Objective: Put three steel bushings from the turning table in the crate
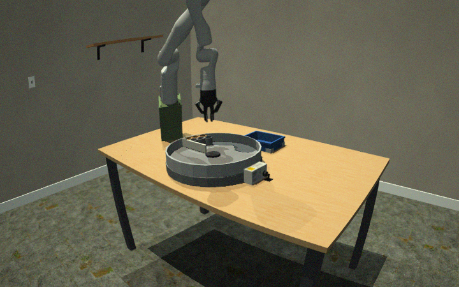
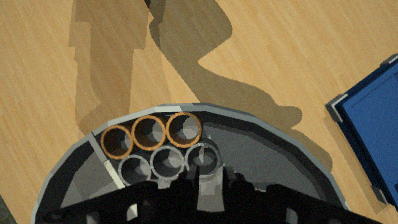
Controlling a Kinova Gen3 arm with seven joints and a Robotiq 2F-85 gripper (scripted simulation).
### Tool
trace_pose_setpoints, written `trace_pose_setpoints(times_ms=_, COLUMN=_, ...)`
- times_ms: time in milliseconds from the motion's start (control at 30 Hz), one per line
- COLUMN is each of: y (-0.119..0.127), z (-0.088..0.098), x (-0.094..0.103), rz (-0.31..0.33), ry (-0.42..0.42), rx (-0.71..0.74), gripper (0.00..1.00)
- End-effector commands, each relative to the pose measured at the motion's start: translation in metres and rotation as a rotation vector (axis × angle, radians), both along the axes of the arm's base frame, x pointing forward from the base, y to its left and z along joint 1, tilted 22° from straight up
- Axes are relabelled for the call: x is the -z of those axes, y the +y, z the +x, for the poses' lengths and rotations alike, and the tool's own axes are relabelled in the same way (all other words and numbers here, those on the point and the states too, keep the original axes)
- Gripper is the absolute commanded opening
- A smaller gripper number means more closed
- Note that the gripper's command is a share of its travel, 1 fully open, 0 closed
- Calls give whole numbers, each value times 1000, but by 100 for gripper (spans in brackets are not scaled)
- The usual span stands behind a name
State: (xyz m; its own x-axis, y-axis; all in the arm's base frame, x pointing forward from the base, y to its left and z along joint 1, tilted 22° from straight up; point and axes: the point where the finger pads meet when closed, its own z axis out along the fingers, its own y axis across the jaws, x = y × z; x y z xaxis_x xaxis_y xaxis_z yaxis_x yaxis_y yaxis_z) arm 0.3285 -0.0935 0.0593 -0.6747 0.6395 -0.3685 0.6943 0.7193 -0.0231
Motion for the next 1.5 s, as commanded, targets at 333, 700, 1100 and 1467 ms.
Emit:
trace_pose_setpoints(times_ms=333, y=-3, z=1, x=1, rz=11, ry=-23, rx=48, gripper=19)
trace_pose_setpoints(times_ms=700, y=-6, z=4, x=4, rz=73, ry=-88, rx=272, gripper=19)
trace_pose_setpoints(times_ms=1100, y=-9, z=7, x=6, rz=134, ry=-153, rx=496, gripper=19)
trace_pose_setpoints(times_ms=1467, y=-9, z=7, x=6, rz=134, ry=-153, rx=496, gripper=19)
